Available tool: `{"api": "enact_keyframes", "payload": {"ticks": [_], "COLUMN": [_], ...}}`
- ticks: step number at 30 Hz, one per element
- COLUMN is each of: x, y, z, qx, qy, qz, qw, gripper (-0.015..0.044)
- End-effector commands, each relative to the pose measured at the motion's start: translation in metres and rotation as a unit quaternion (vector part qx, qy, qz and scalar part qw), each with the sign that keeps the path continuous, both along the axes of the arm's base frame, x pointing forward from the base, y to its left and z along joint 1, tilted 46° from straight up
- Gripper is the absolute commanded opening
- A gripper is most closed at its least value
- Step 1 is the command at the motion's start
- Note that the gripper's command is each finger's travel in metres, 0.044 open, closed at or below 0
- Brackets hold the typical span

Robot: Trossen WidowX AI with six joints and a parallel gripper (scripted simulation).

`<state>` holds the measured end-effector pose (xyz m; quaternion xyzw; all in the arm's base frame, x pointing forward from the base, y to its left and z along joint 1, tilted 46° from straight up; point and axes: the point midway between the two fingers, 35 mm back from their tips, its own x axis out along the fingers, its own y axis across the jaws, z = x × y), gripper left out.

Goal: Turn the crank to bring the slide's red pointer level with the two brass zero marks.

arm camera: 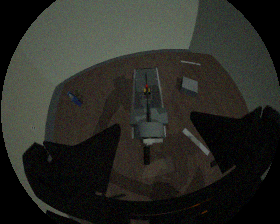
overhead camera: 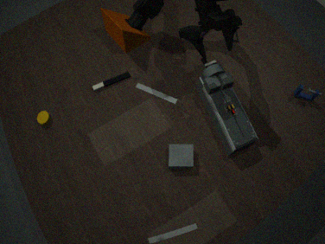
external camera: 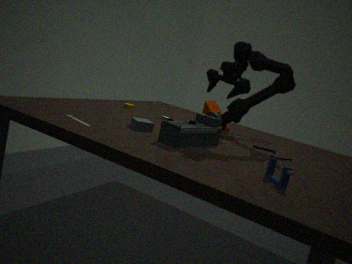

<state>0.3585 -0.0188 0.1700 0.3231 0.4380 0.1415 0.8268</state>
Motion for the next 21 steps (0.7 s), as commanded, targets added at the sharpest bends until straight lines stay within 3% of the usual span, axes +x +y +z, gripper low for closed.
{"api": "enact_keyframes", "payload": {"ticks": [1,21], "x": [0.019,0.090], "y": [-0.004,-0.021], "z": [0.000,-0.037], "qx": [-0.004,-0.022], "qy": [-0.025,-0.121], "qz": [0.028,0.138], "qw": [0.999,0.983], "gripper": [0.0440,0.0440]}}
